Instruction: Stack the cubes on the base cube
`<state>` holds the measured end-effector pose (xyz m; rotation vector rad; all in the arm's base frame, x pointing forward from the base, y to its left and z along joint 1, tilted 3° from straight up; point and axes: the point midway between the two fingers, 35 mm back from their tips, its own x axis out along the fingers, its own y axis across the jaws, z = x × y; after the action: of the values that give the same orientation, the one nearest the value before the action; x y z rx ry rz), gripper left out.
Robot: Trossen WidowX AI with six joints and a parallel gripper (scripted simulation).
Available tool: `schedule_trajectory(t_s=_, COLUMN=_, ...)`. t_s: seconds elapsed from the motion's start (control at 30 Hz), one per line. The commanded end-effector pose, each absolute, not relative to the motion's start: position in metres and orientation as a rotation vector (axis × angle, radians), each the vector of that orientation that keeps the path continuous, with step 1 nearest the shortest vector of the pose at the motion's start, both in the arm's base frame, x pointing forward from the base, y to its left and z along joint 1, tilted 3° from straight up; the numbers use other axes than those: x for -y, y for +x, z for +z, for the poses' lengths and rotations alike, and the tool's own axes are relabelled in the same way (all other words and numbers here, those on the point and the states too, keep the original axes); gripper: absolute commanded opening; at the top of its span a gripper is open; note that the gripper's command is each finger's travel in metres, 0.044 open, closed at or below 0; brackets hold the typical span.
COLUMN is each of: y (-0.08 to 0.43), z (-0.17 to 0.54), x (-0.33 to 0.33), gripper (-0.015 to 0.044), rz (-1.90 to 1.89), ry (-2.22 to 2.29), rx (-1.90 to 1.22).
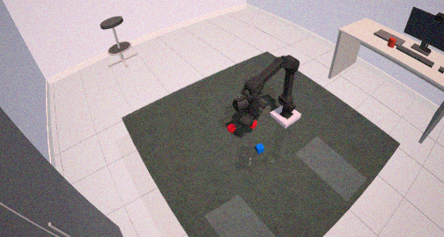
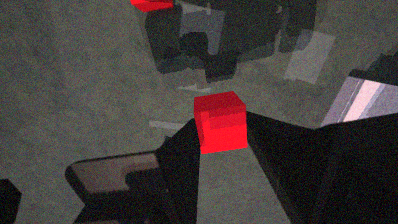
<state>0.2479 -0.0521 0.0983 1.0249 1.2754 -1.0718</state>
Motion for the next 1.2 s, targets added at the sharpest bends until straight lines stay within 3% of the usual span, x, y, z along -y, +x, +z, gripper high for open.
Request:
schedule_trajectory(t_s=0.0, y=0.248, z=0.109, x=0.052, gripper=0.0105, rz=-1.070, ry=1.028, rx=-1.269)
schedule_trajectory(t_s=0.47, y=0.246, z=0.138, x=0.051, gripper=0.0105, rz=-1.046, ry=0.996, rx=-1.266)
schedule_trajectory(t_s=1.17, y=0.270, z=0.113, x=0.000, gripper=0.0105, rz=-0.354, ry=0.287, rx=-1.517)
